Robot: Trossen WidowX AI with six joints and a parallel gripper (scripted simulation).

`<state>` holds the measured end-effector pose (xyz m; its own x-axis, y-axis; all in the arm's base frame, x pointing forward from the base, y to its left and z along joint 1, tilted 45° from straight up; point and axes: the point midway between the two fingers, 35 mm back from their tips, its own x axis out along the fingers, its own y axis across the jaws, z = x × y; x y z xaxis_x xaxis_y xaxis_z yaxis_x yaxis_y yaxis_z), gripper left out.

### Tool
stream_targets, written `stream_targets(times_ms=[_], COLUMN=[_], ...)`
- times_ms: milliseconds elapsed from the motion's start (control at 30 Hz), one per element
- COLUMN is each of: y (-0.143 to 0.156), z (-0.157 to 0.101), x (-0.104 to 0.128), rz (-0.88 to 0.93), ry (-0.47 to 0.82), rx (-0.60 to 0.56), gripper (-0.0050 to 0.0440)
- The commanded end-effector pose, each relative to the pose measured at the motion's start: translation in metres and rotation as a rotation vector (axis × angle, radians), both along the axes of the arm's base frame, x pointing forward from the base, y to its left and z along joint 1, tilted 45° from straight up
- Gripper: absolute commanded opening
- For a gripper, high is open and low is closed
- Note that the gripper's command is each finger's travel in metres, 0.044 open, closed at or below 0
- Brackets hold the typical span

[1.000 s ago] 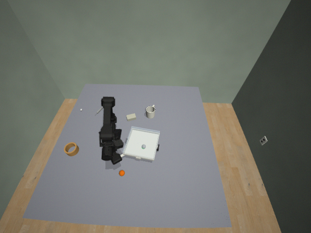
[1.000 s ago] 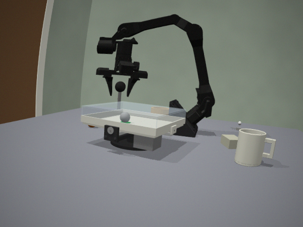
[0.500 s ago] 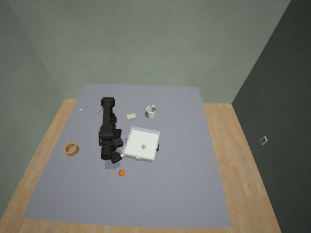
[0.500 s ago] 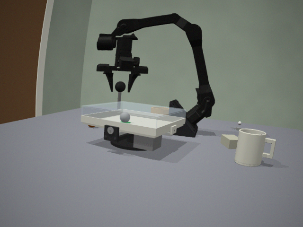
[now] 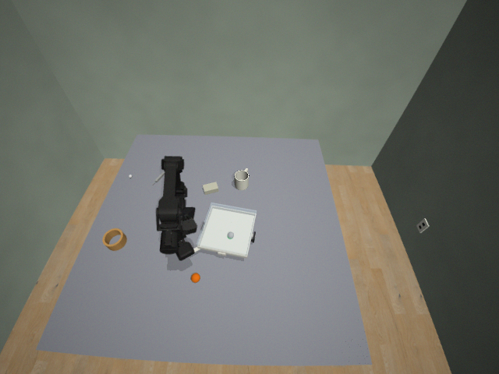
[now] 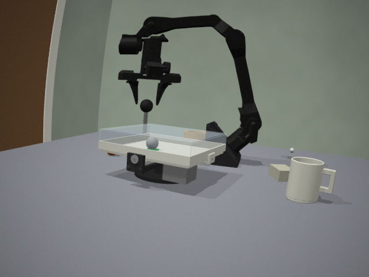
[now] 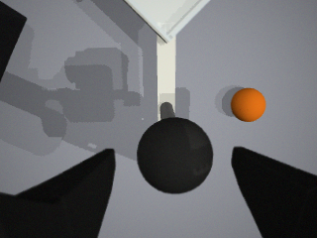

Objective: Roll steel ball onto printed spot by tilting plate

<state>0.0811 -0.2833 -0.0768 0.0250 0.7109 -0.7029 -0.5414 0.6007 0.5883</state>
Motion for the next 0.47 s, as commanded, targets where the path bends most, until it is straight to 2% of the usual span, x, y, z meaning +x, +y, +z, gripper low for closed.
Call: stream_targets(times_ms=[0, 433], y=[-0.005, -0.017], z=[0.003, 0.015], x=[0.000, -0.001], rz=[0.005, 0.005], ry=[-0.002, -0.002], rx=[-0.005, -0.005], gripper=[0.0300, 0.0300])
